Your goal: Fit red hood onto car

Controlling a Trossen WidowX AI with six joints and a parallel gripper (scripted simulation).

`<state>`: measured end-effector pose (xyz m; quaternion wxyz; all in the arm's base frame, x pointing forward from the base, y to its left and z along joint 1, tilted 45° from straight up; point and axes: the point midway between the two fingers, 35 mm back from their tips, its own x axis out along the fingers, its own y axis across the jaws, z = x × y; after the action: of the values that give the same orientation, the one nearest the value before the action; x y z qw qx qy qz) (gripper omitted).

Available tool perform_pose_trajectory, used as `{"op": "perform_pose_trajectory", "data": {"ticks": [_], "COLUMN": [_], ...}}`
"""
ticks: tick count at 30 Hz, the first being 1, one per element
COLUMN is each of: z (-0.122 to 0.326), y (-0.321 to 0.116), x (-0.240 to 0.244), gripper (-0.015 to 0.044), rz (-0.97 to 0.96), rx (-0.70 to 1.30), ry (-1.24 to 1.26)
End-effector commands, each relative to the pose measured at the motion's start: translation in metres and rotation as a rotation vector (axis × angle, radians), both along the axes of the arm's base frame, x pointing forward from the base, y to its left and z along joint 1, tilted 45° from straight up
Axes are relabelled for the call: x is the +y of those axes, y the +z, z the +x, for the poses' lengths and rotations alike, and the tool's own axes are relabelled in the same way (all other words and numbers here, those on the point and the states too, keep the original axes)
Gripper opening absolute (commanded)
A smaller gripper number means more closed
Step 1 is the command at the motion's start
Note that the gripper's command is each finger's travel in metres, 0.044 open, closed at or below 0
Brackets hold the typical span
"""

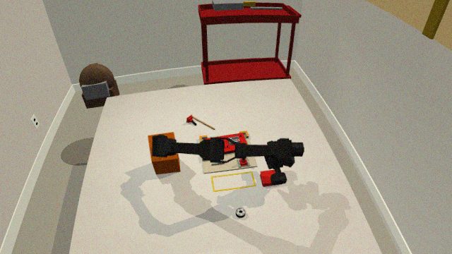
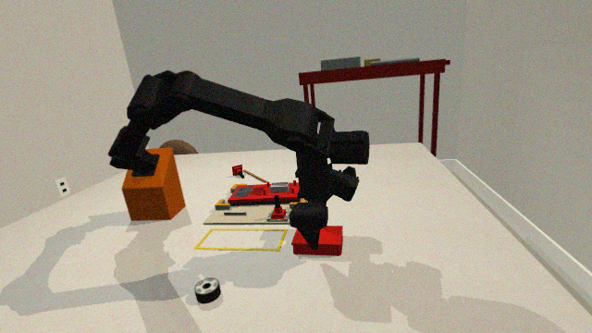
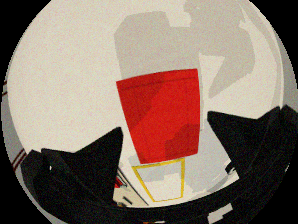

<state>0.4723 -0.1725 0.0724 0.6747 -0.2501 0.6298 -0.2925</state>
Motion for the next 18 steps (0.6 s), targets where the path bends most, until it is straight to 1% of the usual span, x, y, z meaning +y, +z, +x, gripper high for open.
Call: {"op": "perform_pose_trajectory", "data": {"ticks": [1,18], "z": [0.0003,0.0005], "y": [-0.0022,-0.0080], "x": [-0.0009,-0.0068], "gripper": [0.0440,0.0440], "rz": [0.004,0.004], "rx": [0.003,0.003], "ry": [0.004,0.004]}}
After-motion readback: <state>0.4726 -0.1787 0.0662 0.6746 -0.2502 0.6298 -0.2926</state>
